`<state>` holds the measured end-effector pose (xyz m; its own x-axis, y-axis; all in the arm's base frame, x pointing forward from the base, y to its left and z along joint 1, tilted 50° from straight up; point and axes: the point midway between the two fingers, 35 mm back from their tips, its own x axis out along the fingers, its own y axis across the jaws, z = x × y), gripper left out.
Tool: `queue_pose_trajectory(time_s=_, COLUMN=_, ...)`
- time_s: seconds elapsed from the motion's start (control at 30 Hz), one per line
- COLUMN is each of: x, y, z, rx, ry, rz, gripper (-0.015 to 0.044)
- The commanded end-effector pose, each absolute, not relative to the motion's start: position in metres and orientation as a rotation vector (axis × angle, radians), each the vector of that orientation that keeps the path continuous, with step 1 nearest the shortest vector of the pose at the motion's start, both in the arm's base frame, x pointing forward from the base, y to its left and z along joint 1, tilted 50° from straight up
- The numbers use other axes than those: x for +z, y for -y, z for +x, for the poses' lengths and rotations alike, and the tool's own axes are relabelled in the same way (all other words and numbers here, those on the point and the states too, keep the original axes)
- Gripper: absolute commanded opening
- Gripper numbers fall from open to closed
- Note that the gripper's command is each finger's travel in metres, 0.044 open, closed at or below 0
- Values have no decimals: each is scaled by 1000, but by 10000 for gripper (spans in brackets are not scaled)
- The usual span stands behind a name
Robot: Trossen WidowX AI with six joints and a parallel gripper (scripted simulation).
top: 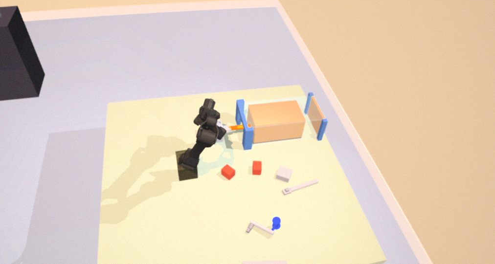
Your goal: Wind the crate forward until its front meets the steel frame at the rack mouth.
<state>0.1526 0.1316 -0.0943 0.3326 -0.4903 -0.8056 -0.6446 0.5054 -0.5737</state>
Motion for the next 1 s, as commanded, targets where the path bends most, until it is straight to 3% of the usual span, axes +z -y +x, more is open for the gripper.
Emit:
queue_pose_trajectory(time_s=0.0, x=-92, y=-127, z=168, rx=101, ry=-1273, rz=-1127, gripper=0)
queue_pose_trajectory(time_s=0.97, x=-90, y=-128, z=198, rx=100, ry=-1272, rz=-1127, gripper=0)
